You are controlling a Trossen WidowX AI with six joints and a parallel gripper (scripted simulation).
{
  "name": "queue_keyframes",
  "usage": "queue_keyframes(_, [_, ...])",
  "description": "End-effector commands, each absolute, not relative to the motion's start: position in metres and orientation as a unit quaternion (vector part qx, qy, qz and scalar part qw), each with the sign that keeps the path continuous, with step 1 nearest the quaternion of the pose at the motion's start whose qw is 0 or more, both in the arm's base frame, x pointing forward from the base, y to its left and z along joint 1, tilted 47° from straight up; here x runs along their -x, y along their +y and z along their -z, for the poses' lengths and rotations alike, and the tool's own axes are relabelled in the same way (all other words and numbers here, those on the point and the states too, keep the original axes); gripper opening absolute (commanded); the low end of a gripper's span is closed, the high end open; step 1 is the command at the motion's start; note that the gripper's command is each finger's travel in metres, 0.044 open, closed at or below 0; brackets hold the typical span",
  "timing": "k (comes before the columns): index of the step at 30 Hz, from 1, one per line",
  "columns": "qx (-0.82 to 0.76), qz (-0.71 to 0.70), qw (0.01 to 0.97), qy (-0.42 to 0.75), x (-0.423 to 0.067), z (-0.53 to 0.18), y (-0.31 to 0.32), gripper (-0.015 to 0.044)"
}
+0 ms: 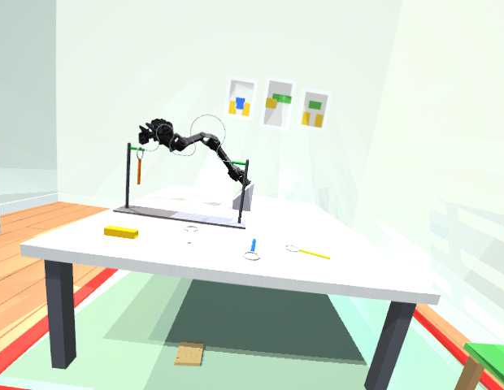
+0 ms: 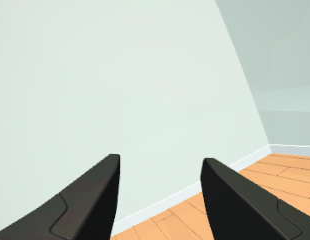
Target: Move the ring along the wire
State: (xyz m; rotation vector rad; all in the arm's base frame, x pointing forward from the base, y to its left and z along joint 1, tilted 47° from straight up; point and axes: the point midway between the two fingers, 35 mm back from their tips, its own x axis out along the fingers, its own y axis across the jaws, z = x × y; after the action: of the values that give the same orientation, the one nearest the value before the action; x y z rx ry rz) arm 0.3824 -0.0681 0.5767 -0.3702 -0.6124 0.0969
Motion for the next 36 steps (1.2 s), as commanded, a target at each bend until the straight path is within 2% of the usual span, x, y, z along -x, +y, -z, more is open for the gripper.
queue_keyframes(1, [0.242, -0.009, 0.931, -0.272, -0.379, -0.569, -0.104, 0.0160])
queue_keyframes(9, [0.343, 0.049, 0.913, -0.213, -0.367, -0.552, -0.168, 0.0160])
queue_keyframes(14, [0.371, 0.036, 0.910, -0.181, -0.372, -0.529, -0.196, 0.0160])
queue_keyframes(19, [0.385, -0.011, 0.914, -0.126, -0.378, -0.473, -0.244, 0.0160])
queue_keyframes(25, [0.406, -0.073, 0.907, -0.086, -0.363, -0.405, -0.300, 0.0160])
queue_keyframes(36, [0.411, -0.088, 0.904, -0.081, -0.360, -0.392, -0.308, 0.0160])
